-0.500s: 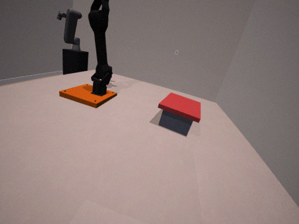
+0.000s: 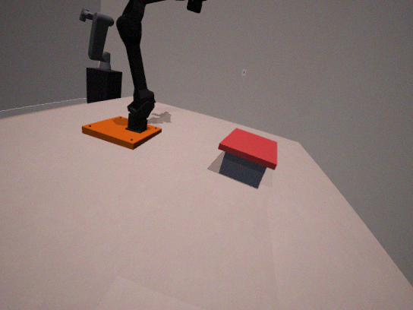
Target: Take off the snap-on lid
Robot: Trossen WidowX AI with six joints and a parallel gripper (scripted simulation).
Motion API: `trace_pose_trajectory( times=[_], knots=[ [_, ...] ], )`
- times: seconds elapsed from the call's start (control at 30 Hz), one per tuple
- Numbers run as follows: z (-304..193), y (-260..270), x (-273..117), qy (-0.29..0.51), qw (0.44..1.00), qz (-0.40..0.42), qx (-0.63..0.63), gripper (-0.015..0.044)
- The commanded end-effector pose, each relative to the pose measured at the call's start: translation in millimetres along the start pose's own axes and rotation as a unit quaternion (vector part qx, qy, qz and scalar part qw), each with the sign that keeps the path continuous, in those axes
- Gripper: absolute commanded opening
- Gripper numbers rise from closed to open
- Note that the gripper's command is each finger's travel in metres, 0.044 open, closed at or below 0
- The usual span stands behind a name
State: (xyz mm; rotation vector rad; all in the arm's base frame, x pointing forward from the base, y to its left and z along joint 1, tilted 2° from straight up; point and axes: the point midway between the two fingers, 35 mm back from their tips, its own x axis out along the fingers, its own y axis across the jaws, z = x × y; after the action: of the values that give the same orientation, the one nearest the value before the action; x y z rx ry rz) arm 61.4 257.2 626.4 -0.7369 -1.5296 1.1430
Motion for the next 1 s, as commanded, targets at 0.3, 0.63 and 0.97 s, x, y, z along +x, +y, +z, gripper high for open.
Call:
trace_pose_trajectory(
  times=[0.3, 0.63, 0.97],
  knots=[
    [-127, 60, -88, 0.302, 0.846, -0.110, 0.426, 0.0235],
    [-188, 123, -198, 0.433, 0.542, -0.335, 0.637, 0.0235],
    [-195, 188, -324, 0.422, 0.198, -0.600, 0.650, 0.0235]
  ],
)
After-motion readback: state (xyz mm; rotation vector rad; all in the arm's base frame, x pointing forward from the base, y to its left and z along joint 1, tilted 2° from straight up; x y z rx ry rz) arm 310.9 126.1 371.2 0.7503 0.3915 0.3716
